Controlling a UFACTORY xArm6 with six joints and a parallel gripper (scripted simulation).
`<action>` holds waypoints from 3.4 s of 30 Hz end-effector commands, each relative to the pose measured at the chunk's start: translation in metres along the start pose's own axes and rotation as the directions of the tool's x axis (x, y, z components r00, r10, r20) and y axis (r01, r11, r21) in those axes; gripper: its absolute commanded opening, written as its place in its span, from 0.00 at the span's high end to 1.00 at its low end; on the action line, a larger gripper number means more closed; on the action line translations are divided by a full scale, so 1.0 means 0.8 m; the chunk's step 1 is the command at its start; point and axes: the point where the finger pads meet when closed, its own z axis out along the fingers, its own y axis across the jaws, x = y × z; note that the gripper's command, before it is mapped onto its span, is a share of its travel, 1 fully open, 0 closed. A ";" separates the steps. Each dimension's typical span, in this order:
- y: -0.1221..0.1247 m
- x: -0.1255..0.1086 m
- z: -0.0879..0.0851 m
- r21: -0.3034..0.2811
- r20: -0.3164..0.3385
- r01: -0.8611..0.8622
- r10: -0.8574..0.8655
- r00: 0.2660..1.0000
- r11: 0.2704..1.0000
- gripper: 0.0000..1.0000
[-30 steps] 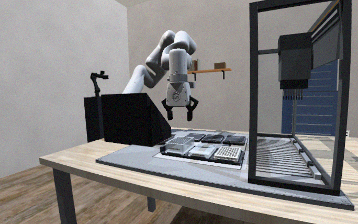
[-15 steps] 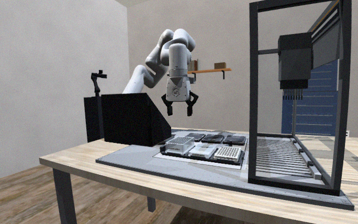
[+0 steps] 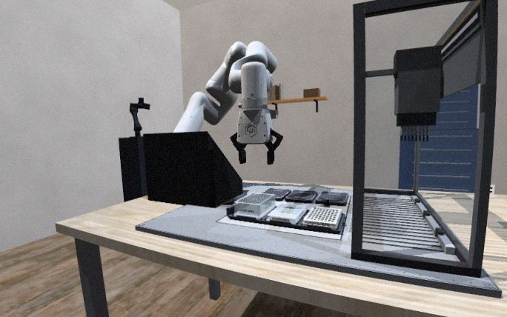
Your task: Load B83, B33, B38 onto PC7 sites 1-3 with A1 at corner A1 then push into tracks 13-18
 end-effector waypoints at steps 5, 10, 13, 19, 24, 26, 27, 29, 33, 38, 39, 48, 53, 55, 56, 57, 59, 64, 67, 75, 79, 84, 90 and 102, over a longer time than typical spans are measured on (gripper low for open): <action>0.035 0.032 0.012 -0.004 0.003 0.007 -0.007 1.000 1.000 0.00; 0.057 0.052 0.021 -0.004 0.002 0.007 -0.007 1.000 1.000 0.00; 0.061 0.057 0.022 -0.004 0.002 0.007 -0.007 1.000 1.000 0.00; 0.087 0.082 0.033 -0.004 0.002 0.007 -0.007 1.000 1.000 0.00; 0.108 0.103 0.042 -0.004 0.002 0.007 -0.007 1.000 1.000 0.00; 0.117 0.111 0.046 -0.004 0.002 0.007 -0.007 1.000 1.000 0.00; 0.120 0.114 0.047 -0.004 0.002 0.007 -0.007 1.000 1.000 0.00; 0.120 0.114 0.047 -0.004 0.002 0.007 -0.007 1.000 1.000 0.00; 0.120 0.114 0.047 -0.004 0.002 0.007 -0.007 1.000 1.000 0.00; 0.120 0.114 0.047 -0.004 0.002 0.007 -0.007 1.000 1.000 0.00; 0.120 0.114 0.047 -0.004 0.002 0.007 -0.007 1.000 1.000 0.00; 0.120 0.114 0.055 -0.004 0.002 0.007 -0.007 1.000 1.000 0.00; 0.120 0.114 0.065 -0.004 0.002 0.007 -0.007 1.000 1.000 0.00; 0.120 0.114 0.070 -0.004 0.002 0.007 -0.007 1.000 1.000 0.00; 0.120 0.114 0.072 -0.004 0.002 0.007 -0.007 1.000 1.000 0.00; 0.120 0.114 0.074 -0.004 0.002 0.007 -0.007 1.000 1.000 0.00; 0.120 0.114 0.078 -0.004 0.002 0.007 -0.007 1.000 1.000 0.00; 0.120 0.114 0.084 -0.004 0.002 0.007 -0.007 1.000 1.000 0.00; 0.120 0.114 0.091 -0.004 0.002 0.007 -0.007 1.000 1.000 0.00; 0.120 0.114 0.107 -0.004 0.002 0.007 -0.007 1.000 1.000 0.00; 0.120 0.114 0.116 -0.004 0.002 0.007 -0.007 1.000 1.000 0.00; 0.120 0.114 0.122 -0.004 0.002 0.007 -0.007 1.000 1.000 0.00; 0.120 0.114 0.134 -0.004 0.002 0.007 -0.007 1.000 1.000 0.00; 0.120 0.114 0.155 -0.004 0.002 0.007 -0.007 1.000 1.000 0.00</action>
